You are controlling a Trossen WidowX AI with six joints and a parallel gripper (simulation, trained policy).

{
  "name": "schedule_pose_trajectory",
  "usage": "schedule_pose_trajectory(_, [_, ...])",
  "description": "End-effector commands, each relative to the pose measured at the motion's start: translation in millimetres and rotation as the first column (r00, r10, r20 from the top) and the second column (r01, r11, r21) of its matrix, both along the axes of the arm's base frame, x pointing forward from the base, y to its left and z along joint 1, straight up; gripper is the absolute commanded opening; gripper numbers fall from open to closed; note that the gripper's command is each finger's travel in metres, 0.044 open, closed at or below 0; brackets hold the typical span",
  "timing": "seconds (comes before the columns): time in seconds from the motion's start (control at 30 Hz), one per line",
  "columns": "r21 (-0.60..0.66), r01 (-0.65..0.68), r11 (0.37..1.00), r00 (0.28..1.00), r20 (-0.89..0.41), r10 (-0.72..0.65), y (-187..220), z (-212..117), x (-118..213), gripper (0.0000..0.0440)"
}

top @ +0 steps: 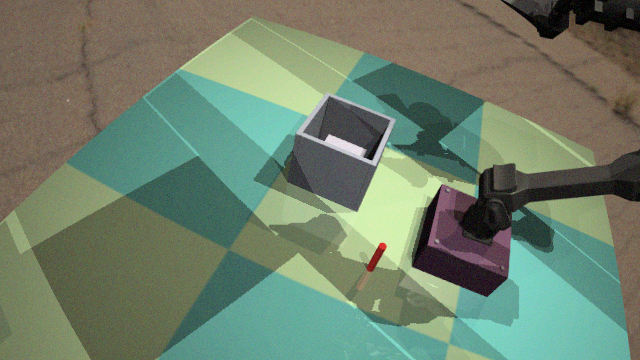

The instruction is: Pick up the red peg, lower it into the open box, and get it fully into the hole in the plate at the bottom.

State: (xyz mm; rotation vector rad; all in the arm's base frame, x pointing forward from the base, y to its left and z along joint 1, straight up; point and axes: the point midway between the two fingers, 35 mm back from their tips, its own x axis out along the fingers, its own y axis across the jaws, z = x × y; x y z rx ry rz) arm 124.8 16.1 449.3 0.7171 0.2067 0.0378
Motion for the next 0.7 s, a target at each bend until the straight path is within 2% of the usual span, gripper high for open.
schedule_pose_trajectory(0.0, [0.032, 0.020, 0.999, 0.996, -0.087, -0.017, -2, -20, 15, 0.0440])
schedule_pose_trajectory(0.33, [0.132, 0.096, 0.987, 0.956, -0.288, -0.055, -7, -66, 42, 0.0440])
schedule_pose_trajectory(0.67, [0.226, 0.196, 0.954, 0.884, -0.462, -0.073, -11, -109, 61, 0.0440])
